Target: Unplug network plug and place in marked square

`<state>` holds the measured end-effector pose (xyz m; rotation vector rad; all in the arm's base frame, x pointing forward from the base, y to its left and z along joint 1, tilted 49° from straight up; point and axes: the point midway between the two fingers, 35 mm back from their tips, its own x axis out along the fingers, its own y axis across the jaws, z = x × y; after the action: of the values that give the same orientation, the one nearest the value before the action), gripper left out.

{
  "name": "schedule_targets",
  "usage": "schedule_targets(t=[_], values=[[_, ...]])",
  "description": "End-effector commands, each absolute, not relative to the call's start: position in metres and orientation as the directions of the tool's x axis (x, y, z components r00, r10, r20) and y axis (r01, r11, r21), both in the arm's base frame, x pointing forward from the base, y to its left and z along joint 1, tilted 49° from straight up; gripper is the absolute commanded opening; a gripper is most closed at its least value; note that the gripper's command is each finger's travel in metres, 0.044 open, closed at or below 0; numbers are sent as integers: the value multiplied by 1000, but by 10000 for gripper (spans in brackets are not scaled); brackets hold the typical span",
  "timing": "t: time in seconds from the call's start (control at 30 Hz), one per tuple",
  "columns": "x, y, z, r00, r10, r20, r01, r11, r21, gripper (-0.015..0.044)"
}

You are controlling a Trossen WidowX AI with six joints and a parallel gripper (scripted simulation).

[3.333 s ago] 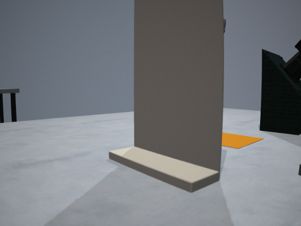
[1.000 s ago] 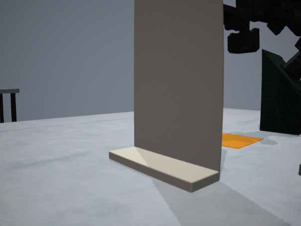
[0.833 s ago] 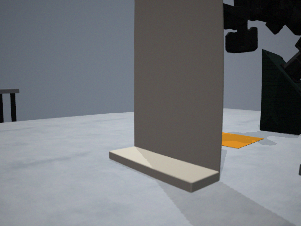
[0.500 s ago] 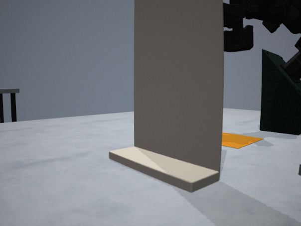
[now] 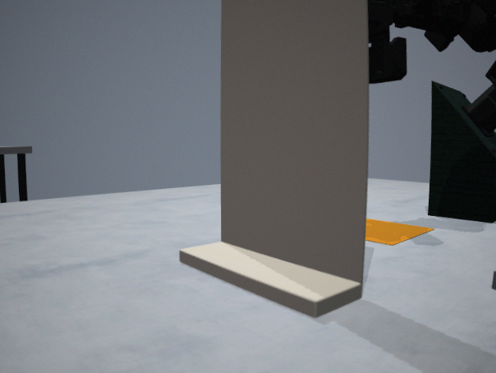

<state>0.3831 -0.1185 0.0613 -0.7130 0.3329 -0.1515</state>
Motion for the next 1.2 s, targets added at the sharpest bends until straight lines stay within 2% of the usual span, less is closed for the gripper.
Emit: schedule_targets(t=[0.0,0.27,1.03,1.17], values=[[392,-121,63,937,-255,-240,34,749,-661,156],[400,-121,63,937,-255,-240,35,749,-661,156],[400,-121,63,937,-255,-240,35,749,-661,3],[400,-121,63,937,-255,-240,35,749,-661,0]])
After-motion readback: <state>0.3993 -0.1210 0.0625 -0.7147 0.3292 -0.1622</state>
